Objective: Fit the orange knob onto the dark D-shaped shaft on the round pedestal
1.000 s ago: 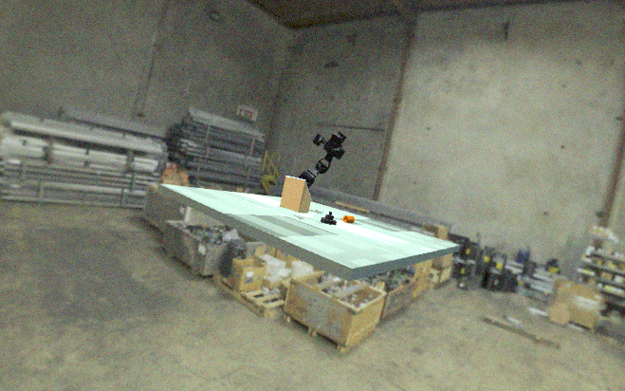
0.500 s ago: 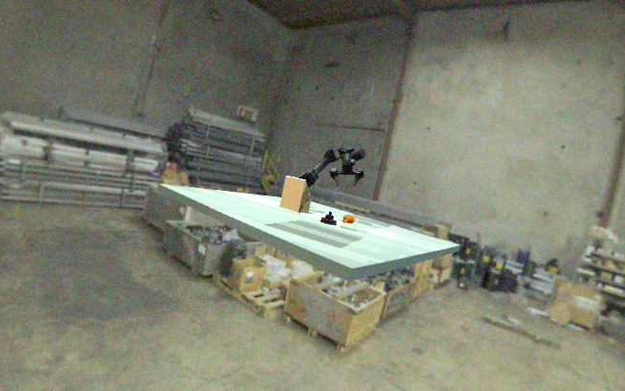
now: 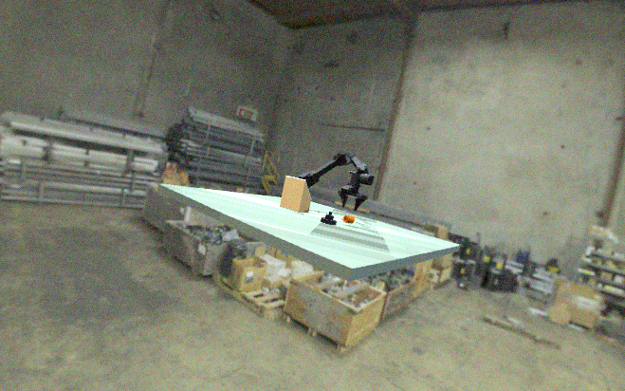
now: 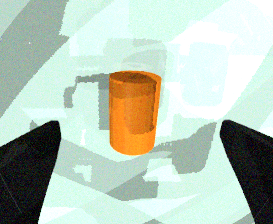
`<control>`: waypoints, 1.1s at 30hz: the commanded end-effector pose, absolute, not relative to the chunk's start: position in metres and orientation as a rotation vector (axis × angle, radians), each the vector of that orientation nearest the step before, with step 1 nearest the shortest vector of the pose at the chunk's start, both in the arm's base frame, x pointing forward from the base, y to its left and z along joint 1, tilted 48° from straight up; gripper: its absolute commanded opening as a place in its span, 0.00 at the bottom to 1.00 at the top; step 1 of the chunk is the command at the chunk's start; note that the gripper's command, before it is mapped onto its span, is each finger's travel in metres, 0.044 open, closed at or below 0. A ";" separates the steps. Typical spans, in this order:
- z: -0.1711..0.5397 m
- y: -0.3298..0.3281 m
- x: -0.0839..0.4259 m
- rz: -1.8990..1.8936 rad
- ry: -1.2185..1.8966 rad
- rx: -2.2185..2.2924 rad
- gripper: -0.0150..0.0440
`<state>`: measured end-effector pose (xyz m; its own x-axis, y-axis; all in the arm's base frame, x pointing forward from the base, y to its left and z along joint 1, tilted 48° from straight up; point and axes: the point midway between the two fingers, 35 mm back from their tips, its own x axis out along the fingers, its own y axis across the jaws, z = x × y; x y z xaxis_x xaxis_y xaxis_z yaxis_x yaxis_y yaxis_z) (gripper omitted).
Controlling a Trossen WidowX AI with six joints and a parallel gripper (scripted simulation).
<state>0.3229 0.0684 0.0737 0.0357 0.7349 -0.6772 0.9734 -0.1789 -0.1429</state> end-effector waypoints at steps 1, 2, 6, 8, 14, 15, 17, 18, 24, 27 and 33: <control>0.074 0.070 0.325 -0.928 1.737 1.981 1.00; 0.072 0.073 0.325 -0.928 1.737 1.981 1.00; 0.059 0.088 0.326 -0.927 1.738 1.981 1.00; 0.059 0.088 0.326 -0.927 1.738 1.981 1.00; 0.054 0.093 0.326 -0.927 1.738 1.981 1.00; 0.053 0.094 0.326 -0.927 1.737 1.981 1.00; 0.050 0.096 0.327 -0.927 1.737 1.981 1.00; 0.049 0.098 0.327 -0.927 1.737 1.981 1.00; 0.043 0.105 0.327 -0.927 1.737 1.981 1.00; 0.040 0.109 0.327 -0.927 1.738 1.981 1.00; 0.033 0.116 0.327 -0.926 1.739 1.982 1.00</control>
